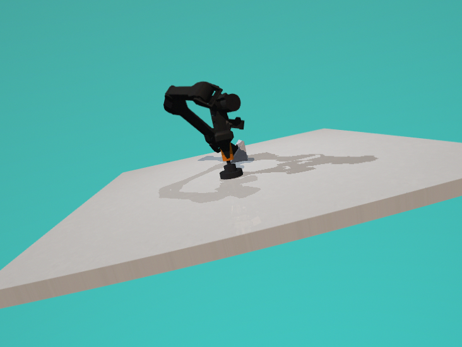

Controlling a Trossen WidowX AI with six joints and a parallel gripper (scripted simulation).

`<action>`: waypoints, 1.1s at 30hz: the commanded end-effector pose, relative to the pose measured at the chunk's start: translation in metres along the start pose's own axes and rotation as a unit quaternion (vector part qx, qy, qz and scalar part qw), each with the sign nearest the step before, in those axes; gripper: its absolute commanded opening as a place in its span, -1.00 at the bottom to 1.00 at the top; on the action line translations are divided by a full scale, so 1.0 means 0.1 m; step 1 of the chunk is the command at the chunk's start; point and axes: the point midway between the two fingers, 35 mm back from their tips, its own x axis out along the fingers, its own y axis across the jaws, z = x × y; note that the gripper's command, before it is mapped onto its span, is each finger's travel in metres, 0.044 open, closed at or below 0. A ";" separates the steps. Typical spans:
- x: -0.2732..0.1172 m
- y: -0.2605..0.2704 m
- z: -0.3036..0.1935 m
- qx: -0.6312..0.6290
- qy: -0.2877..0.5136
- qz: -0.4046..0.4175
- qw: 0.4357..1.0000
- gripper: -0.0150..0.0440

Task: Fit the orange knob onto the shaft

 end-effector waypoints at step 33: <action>-0.01 0.03 -0.03 -0.115 0.001 -0.003 0.993 -0.49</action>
